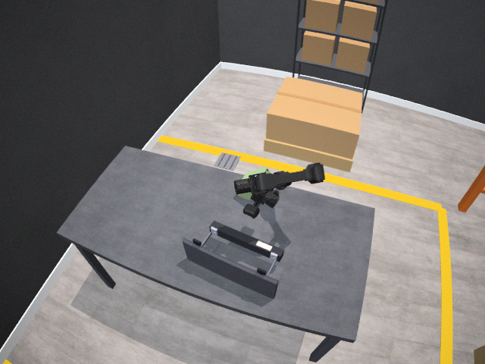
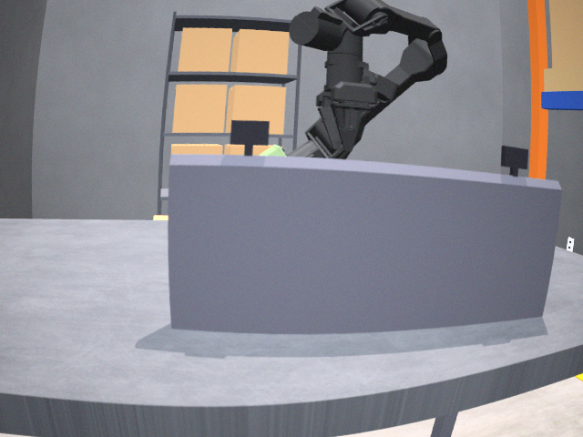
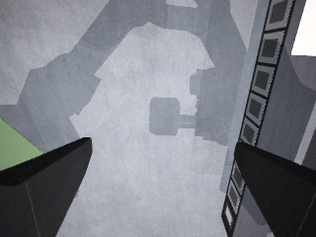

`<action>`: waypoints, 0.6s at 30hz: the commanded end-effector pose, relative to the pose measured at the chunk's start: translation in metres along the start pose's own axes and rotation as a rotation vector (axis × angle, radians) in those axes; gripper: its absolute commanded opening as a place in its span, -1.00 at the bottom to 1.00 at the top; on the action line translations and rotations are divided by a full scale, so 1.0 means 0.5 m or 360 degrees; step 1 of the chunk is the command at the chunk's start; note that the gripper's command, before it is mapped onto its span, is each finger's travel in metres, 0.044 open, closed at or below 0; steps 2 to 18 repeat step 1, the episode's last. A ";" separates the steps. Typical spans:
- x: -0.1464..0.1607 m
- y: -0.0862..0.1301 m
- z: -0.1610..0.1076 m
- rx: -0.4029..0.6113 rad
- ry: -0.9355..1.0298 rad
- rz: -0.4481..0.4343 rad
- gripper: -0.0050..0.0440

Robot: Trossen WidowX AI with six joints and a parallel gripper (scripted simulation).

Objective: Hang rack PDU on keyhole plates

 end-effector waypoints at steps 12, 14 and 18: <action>-0.002 0.003 0.003 0.0009 0.0012 -0.0006 1.00; -0.002 0.003 0.003 0.0009 0.0012 -0.0006 1.00; -0.002 0.003 0.003 0.0009 0.0012 -0.0006 1.00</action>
Point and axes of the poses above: the point midway between the two fingers, 35 mm back from their tips, its own y axis back along the fingers, its own x axis across the jaws, z = x × y, the point moved 4 cm from there along y, back along the fingers, and after that the axes turned 13 degrees about -y, right-handed, at the moved point
